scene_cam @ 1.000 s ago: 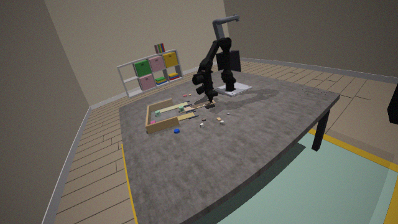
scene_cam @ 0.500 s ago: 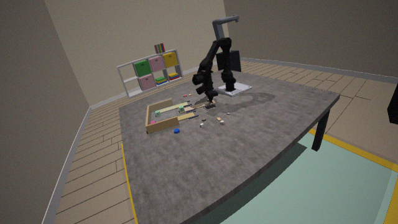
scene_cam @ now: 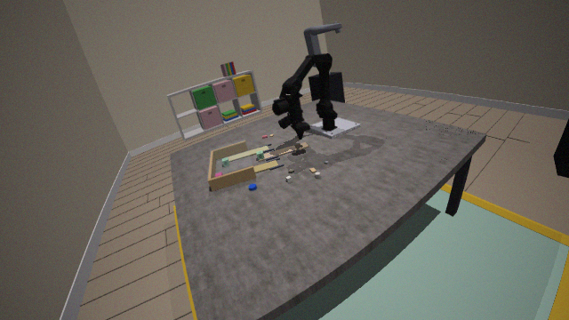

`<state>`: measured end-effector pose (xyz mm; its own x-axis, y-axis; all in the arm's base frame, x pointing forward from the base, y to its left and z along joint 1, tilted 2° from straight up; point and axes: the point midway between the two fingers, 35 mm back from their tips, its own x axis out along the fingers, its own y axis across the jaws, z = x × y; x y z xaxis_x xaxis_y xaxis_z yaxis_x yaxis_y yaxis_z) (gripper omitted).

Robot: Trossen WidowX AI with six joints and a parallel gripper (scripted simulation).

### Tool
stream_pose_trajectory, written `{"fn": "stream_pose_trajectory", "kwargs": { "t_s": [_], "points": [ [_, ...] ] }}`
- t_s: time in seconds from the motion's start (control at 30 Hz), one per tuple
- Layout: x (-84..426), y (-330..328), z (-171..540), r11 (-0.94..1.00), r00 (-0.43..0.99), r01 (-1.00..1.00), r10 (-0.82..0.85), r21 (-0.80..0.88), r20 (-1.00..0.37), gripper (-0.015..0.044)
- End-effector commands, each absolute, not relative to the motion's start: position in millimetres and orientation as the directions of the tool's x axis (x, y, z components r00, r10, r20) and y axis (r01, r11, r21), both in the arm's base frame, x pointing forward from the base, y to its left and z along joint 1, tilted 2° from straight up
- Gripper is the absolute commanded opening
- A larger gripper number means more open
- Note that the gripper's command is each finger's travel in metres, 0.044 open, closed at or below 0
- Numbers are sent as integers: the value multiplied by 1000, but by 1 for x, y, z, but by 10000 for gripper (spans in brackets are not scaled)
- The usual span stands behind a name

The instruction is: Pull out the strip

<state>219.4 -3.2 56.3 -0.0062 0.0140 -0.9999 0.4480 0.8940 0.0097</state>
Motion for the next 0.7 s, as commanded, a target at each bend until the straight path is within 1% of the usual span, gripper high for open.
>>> {"fn": "stream_pose_trajectory", "kwargs": {
  "t_s": [0.0, 0.17, 0.53, 0.57, 0.67],
  "points": [
    [219, -3, 63, 895, -2, 446, 19, 16, -1000, 0],
    [238, -13, 62, 862, 0, 507, 18, 15, -1000, 131],
    [267, -29, 65, 861, 2, 508, 17, 15, -1000, 420],
    [270, -30, 66, 861, 2, 508, 17, 15, -1000, 440],
    [279, -35, 67, 861, 2, 508, 16, 15, -1000, 440]
  ]
}}
